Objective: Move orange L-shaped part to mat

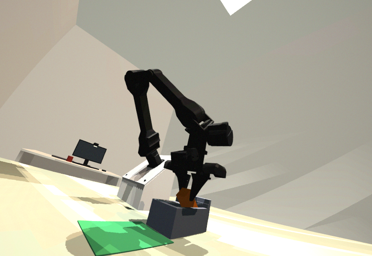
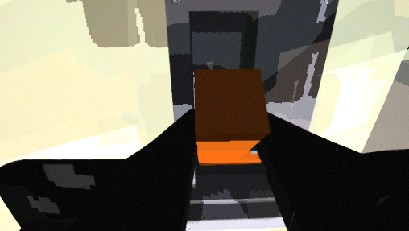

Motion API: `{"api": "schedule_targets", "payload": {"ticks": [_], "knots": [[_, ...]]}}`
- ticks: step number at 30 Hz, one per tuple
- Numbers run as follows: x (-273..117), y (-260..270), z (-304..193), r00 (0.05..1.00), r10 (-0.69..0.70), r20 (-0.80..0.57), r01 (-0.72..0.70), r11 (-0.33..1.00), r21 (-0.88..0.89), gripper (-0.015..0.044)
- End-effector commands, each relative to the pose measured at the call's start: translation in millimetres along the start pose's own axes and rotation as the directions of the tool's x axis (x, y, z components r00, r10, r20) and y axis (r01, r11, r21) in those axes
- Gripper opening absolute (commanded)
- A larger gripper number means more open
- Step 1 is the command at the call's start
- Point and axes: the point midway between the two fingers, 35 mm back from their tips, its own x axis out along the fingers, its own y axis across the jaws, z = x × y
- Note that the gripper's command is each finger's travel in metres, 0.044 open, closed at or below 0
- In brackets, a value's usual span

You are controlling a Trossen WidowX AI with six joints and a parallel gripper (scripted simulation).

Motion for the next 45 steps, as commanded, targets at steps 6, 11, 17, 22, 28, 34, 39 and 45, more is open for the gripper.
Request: {"api": "schedule_targets", "payload": {"ticks": [6,11,17,22,28,34,39,45], "knots": [[-14.6,0.3,0.0,1.000,0.001,-0.002,-0.001,1.000,0.002,0.0000],[-22.2,0.2,0.0,1.000,0.000,-0.002,0.000,1.000,0.002,0.0000],[-31.4,0.2,0.0,1.000,0.000,-0.002,0.000,1.000,0.002,0.0000],[-39.5,0.2,-0.1,1.000,0.000,-0.002,0.000,1.000,0.002,0.0000],[-49.2,0.2,-0.2,1.000,0.000,-0.003,0.000,1.000,0.001,0.0000],[-59.0,0.2,-0.2,1.000,0.000,-0.003,0.000,1.000,0.001,0.0000],[-67.3,0.3,-0.3,1.000,0.000,-0.003,0.000,1.000,0.001,0.0000],[-74.7,0.2,-0.2,1.000,0.000,-0.003,0.000,1.000,0.001,0.0000]]}}
